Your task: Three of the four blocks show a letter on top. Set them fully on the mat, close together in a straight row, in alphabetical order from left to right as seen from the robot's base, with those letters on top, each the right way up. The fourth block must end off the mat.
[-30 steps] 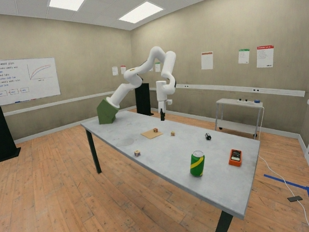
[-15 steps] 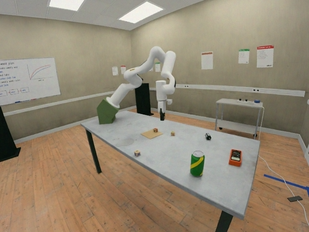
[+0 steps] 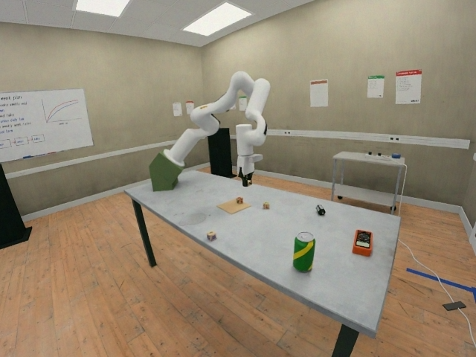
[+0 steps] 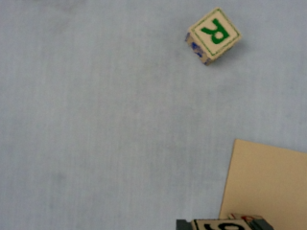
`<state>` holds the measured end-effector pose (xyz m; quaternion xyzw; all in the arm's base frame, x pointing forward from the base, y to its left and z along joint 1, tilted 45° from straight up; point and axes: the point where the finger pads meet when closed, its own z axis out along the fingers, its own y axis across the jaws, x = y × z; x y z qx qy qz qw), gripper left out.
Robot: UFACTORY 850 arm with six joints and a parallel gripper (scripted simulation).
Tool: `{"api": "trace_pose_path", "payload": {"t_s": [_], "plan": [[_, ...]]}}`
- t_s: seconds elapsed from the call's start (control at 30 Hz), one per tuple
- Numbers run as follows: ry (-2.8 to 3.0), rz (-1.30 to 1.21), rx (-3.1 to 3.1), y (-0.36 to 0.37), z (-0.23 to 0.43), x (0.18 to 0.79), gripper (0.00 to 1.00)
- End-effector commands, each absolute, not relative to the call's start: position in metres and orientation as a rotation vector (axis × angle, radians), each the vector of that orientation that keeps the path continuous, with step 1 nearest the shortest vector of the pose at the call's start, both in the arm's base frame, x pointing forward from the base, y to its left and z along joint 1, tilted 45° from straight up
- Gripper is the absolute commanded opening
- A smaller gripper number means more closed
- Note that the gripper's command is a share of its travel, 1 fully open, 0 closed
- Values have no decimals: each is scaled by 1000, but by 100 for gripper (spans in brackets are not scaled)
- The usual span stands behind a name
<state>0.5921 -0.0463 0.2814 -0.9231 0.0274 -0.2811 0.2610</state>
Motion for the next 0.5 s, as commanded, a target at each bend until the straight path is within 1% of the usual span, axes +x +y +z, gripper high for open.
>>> {"api": "trace_pose_path", "payload": {"t_s": [0.0, 0.4, 0.47], "plan": [[242, -692, -2470, -53, 277, 591, 28], [665, -536, -2339, -69, 265, 588, 28], [665, -536, -2339, -69, 265, 588, 28]]}}
